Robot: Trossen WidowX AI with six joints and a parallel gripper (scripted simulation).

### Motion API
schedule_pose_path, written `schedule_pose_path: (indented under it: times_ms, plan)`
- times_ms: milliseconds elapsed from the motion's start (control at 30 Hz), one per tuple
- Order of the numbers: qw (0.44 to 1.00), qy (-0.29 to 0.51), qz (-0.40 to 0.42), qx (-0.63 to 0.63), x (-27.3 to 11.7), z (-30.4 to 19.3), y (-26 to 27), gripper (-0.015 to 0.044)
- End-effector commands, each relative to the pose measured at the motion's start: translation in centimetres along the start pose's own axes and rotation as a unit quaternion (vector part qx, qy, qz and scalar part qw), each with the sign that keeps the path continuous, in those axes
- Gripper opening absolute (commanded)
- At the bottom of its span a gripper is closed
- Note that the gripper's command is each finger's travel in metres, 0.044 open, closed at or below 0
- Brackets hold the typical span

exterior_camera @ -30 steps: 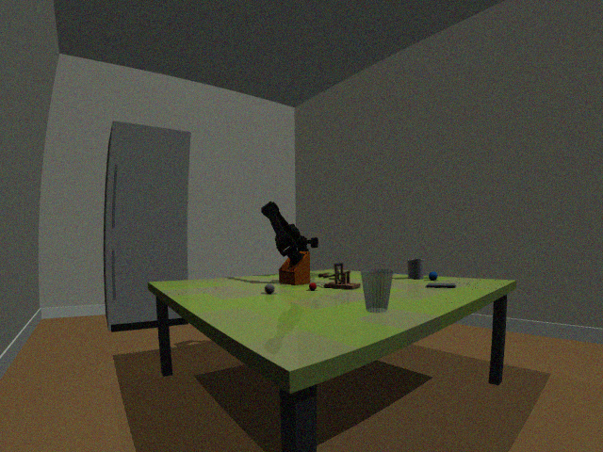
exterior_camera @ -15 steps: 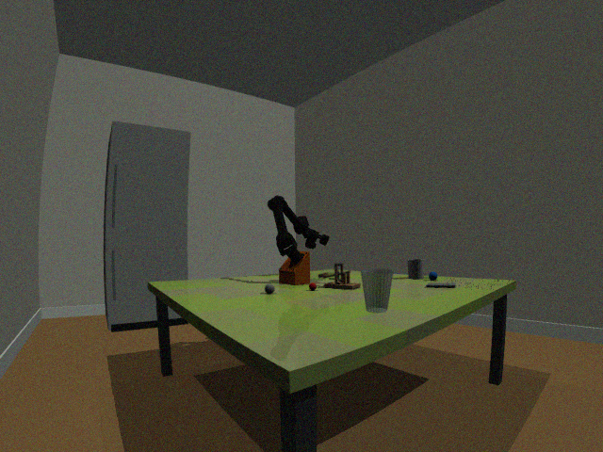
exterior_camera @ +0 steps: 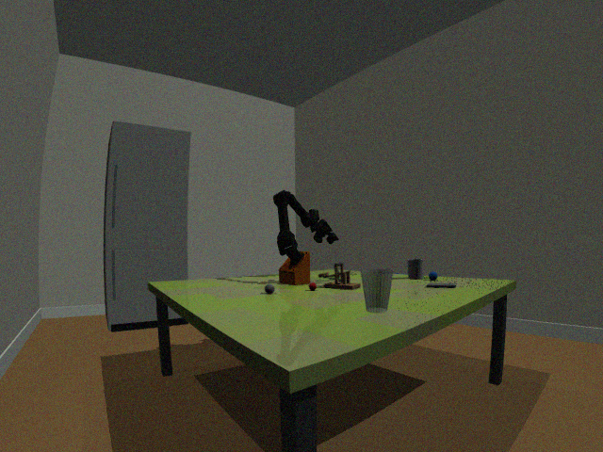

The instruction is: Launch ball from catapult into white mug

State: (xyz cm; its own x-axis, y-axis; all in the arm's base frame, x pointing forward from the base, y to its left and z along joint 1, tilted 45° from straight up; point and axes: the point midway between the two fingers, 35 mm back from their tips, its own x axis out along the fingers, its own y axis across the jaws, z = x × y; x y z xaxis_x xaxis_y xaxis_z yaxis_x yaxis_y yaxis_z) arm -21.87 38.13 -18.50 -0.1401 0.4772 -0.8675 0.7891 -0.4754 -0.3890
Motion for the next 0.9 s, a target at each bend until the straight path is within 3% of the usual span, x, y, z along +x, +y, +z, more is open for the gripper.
schedule_pose_path:
  times_ms: [0, 433, 867]
  plan:
    - [0.998, 0.013, 0.022, 0.057, -0.2, -2.1, 1.2, 0.0440]
    - [0.960, 0.057, 0.099, 0.256, -1.1, -8.4, 6.6, 0.0440]
    - [0.876, 0.106, 0.162, 0.441, -3.3, -13.3, 12.6, 0.0440]
